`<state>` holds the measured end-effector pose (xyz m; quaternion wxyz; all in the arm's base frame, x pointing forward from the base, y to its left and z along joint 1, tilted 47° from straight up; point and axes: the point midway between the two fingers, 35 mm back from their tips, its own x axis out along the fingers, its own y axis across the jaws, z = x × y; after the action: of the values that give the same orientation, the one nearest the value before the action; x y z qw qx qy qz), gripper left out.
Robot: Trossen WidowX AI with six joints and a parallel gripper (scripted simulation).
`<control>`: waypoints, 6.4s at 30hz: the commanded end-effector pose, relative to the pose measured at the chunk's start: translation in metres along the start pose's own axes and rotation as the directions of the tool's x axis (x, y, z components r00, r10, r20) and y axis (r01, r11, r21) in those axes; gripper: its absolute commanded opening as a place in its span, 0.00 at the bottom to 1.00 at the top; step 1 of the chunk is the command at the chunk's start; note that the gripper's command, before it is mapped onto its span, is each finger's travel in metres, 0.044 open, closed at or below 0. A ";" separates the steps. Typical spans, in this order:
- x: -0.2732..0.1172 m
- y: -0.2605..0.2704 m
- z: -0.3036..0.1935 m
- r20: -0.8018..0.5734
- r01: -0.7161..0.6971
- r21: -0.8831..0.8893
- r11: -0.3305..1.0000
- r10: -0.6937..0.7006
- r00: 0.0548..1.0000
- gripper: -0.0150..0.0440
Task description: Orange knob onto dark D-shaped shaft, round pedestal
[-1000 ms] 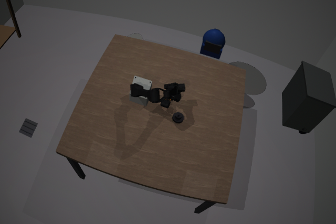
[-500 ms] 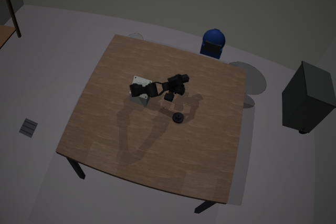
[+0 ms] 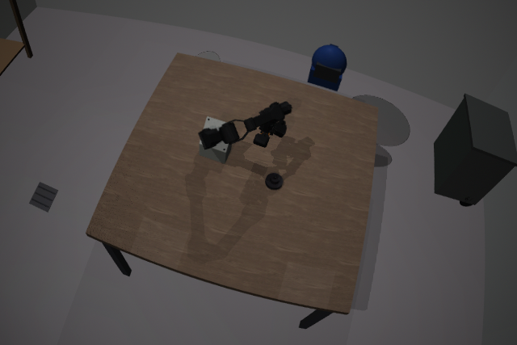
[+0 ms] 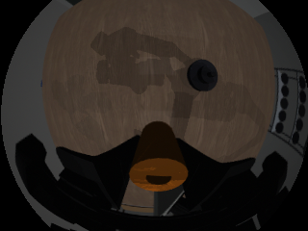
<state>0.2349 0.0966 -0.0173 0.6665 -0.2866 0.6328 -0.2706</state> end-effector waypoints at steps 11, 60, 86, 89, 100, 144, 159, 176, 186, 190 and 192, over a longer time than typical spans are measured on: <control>0.005 -0.017 0.029 0.000 -0.020 0.000 1.000 0.020 1.000 0.25; 0.050 -0.114 0.110 0.001 0.006 0.008 1.000 -0.006 1.000 0.25; 0.074 -0.116 0.111 0.001 0.007 0.013 1.000 -0.007 1.000 0.25; 0.075 -0.116 0.110 0.001 0.007 0.013 1.000 -0.007 1.000 0.25; 0.076 -0.115 0.111 0.001 0.007 0.013 1.000 -0.007 1.000 0.25; 0.079 -0.114 0.111 0.001 0.008 -0.195 0.981 -0.007 1.000 0.25; 0.084 -0.115 0.110 0.001 0.008 -0.238 0.971 -0.008 1.000 0.25; 0.094 -0.115 0.110 0.001 0.008 -0.132 0.991 -0.008 1.000 0.25; 0.092 -0.115 0.110 0.002 0.004 -0.154 0.988 -0.004 1.000 0.39; 0.092 -0.115 0.110 0.002 0.004 -0.154 0.988 -0.004 1.000 0.57; 0.092 -0.115 0.110 0.002 0.004 -0.154 0.988 -0.004 1.000 0.65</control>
<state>0.3502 -0.0451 0.0062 0.6430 -0.3377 0.6502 -0.2230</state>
